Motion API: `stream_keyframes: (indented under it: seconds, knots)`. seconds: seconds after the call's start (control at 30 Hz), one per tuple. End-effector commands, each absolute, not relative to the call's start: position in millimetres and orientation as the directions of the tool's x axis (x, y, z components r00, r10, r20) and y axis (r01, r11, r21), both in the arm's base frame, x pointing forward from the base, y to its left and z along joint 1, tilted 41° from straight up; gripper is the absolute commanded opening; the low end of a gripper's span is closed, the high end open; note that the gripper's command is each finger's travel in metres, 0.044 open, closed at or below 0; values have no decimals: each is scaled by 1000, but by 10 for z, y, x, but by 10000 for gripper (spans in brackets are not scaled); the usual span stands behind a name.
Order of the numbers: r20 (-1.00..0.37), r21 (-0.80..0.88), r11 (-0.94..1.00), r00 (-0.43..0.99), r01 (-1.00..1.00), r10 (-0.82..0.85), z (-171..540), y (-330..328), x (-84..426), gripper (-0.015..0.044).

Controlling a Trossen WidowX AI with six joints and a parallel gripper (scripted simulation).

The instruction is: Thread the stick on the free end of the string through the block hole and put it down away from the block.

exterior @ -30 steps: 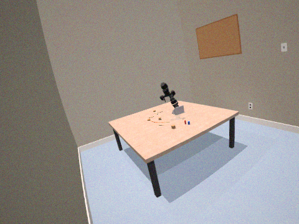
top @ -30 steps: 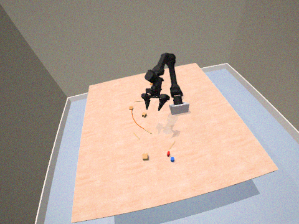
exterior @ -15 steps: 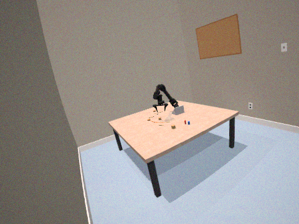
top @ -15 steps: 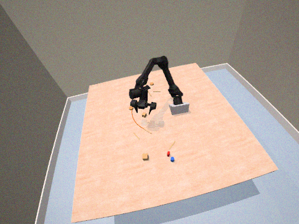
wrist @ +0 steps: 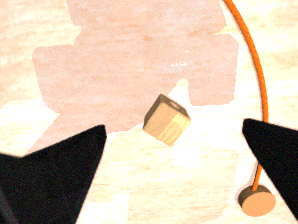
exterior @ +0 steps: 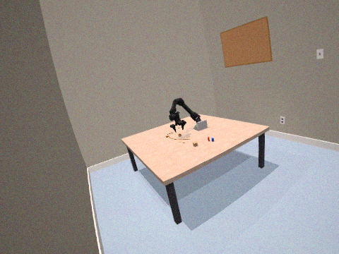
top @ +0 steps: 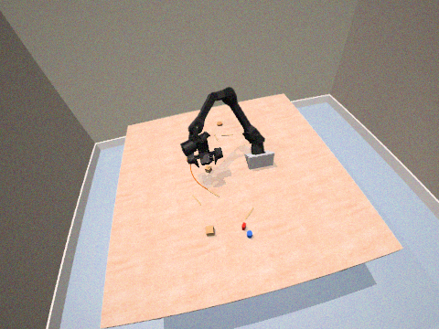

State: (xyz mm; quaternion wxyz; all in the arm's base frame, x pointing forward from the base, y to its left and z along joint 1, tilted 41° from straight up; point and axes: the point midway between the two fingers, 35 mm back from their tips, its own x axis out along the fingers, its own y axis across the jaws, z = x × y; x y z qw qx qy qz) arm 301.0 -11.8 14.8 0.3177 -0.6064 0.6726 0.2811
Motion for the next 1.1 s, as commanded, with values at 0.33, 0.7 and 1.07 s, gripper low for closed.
stream_keyframes:
  seconds: [0.33, 0.7, 1.07]
  knots:
    - [-762, 5, 99, -68, -995, -645, 146, -127, 3015, 282]
    - [-765, 2, 103, -68, -995, -640, 143, -122, 3014, 240]
    - [-765, 2, 103, -68, -995, -640, 143, -122, 3014, 0]
